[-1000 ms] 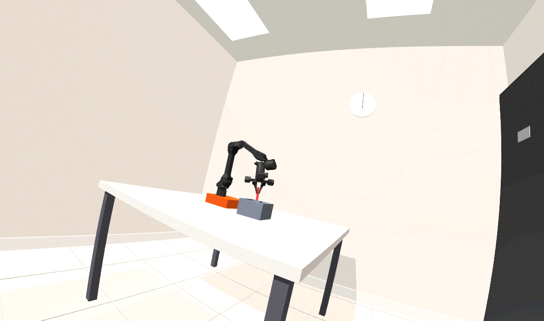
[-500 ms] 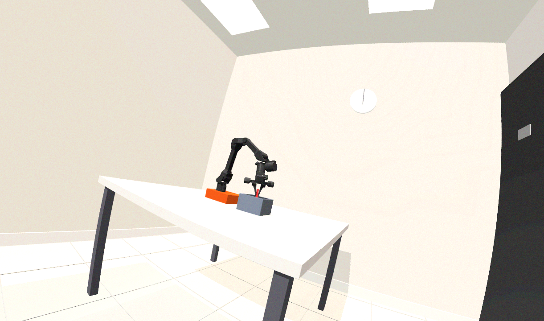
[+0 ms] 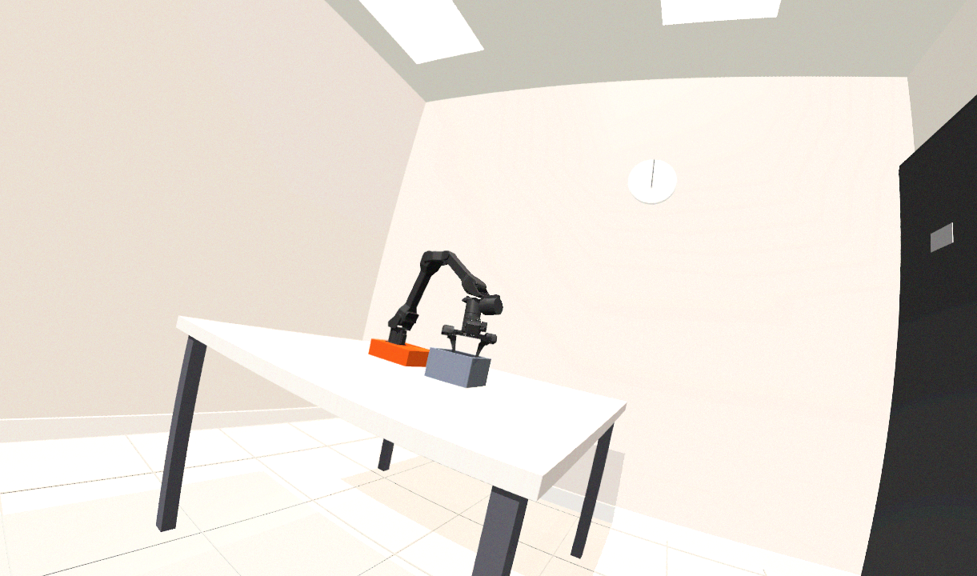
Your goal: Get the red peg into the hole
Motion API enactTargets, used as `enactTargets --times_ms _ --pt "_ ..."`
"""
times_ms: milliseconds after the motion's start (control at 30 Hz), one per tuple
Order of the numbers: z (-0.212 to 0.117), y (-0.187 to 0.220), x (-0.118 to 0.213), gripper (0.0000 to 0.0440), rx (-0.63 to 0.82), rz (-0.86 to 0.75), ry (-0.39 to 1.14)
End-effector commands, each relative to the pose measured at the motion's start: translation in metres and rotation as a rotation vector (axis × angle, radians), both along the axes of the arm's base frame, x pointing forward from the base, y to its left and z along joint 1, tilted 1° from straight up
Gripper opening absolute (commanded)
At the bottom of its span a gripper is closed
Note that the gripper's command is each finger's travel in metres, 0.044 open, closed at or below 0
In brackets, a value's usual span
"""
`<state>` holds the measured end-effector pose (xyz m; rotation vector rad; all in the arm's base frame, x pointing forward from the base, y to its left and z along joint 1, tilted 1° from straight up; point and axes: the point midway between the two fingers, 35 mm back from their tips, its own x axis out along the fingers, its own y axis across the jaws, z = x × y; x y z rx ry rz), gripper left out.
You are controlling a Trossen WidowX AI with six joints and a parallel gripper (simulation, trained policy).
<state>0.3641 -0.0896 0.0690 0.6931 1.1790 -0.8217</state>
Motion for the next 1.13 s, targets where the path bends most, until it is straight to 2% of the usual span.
enactTargets --times_ms 0,33,67,600,1100 --pt "0.003 -0.007 0.008 0.041 -0.013 0.009 -0.008" --pt "0.004 -0.009 0.012 0.0436 -0.017 0.01 -0.017" --pt "0.006 -0.012 0.013 0.044 -0.022 0.011 -0.019" --pt "0.033 -0.051 0.046 0.044 -0.11 -0.023 -0.144" --pt "0.034 -0.053 0.047 0.044 -0.113 -0.025 -0.149"
